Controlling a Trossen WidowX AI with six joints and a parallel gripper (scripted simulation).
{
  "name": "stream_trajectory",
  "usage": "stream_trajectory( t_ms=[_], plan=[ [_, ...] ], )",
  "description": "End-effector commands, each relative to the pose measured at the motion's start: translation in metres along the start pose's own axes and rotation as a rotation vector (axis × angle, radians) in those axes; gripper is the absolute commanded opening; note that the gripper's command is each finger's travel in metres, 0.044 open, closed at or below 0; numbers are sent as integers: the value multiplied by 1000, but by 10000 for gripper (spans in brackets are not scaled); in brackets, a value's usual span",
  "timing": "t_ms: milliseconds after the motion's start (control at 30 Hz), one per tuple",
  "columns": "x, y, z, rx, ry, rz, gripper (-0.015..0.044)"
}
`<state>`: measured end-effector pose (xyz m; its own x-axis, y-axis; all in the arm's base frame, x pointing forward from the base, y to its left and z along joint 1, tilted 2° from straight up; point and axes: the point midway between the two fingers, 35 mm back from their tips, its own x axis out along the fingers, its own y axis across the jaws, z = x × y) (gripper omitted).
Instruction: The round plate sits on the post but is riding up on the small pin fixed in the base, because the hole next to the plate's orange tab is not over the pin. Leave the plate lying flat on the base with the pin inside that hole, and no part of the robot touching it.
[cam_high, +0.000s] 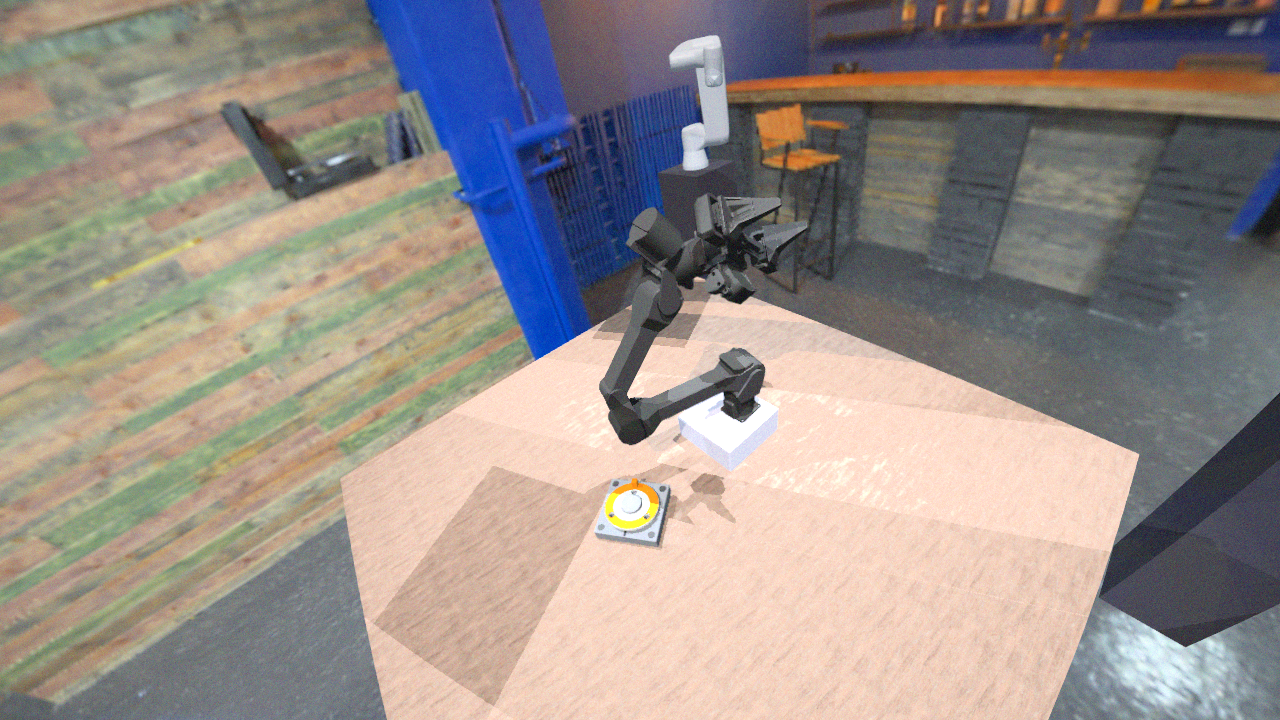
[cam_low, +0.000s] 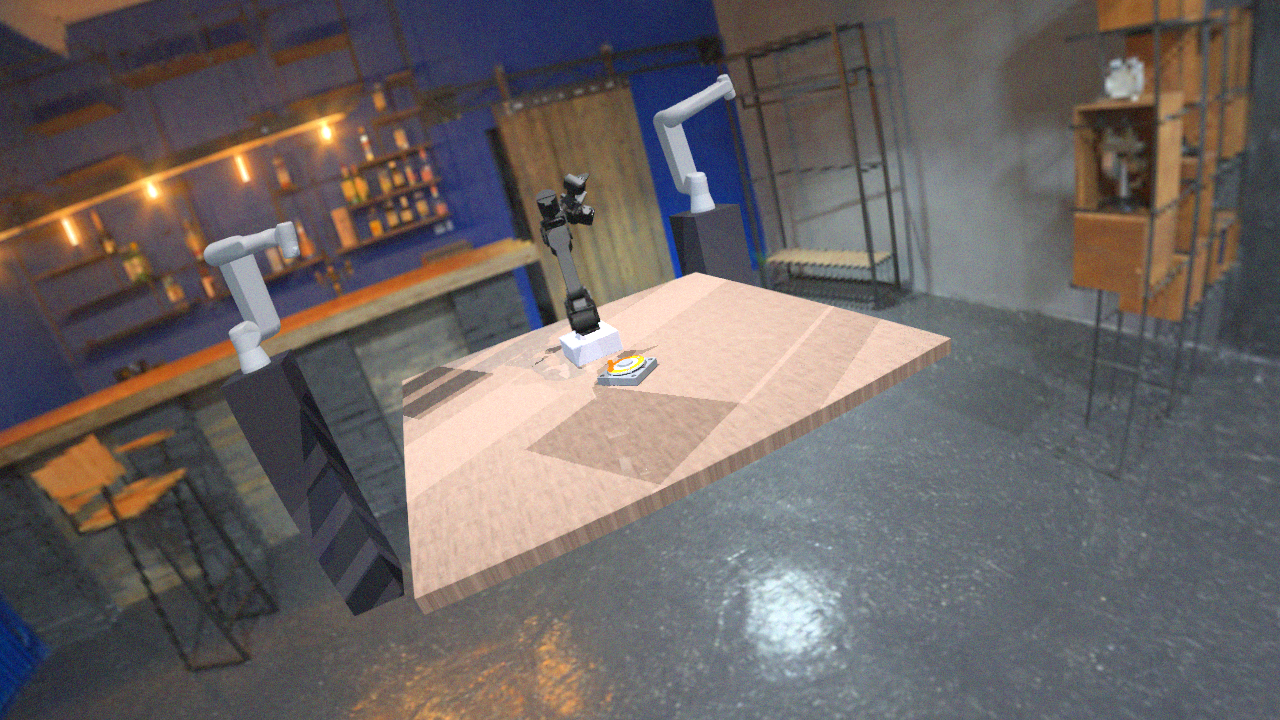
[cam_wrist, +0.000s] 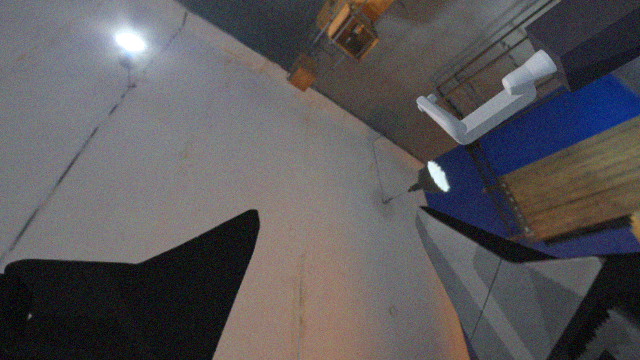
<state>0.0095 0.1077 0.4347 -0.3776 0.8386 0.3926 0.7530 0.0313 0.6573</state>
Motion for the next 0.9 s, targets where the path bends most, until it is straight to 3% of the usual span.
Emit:
stream_trajectory(
  t_ms=[0, 467, 867],
  plan=[
    [0, -1, 0, -12, -5, 0, 374],
    [43, -40, 34, -807, -449, -119, 6],
    [56, -40, 115, -1205, -829, -415, 0]
  ],
)
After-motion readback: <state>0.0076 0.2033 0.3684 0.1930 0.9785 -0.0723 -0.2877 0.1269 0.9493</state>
